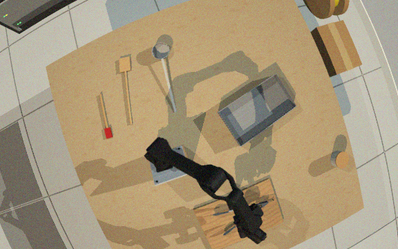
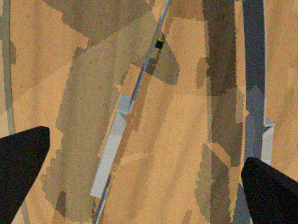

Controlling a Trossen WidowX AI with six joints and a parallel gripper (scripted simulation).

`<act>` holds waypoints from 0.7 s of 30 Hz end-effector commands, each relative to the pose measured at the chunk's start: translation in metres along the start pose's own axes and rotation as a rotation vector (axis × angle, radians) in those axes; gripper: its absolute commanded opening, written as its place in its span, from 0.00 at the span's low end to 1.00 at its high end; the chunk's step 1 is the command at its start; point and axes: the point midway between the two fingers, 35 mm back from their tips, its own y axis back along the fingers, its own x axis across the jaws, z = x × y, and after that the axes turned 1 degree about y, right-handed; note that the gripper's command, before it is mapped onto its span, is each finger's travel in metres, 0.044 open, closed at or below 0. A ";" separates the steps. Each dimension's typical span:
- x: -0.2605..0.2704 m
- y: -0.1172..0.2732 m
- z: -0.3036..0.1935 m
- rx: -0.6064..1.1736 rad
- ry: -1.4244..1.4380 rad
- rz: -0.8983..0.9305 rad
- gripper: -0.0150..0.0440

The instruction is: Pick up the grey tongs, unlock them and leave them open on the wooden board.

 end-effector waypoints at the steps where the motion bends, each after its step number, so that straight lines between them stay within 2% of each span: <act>1: 0.026 0.035 0.007 -0.008 0.008 -0.003 1.00; 11: 0.129 0.105 0.001 -0.009 0.011 0.029 1.00; 17: 0.131 0.106 0.001 -0.009 0.011 0.029 1.00; 21: 0.129 0.126 0.001 -0.008 0.012 0.024 1.00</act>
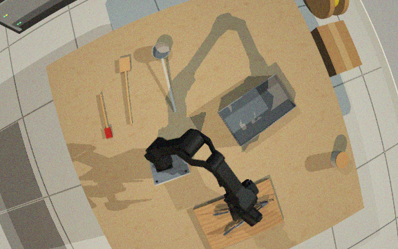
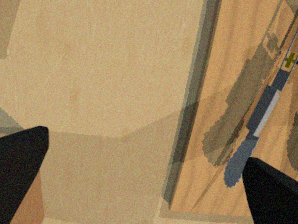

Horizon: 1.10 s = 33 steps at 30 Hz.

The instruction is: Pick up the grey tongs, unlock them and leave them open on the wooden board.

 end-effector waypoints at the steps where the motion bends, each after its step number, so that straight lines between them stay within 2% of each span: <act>1: -0.001 0.027 0.001 -0.007 0.009 -0.018 1.00; 5: -0.001 0.049 -0.001 -0.006 0.009 -0.023 1.00; 33: -0.001 0.049 -0.001 -0.006 0.009 -0.023 1.00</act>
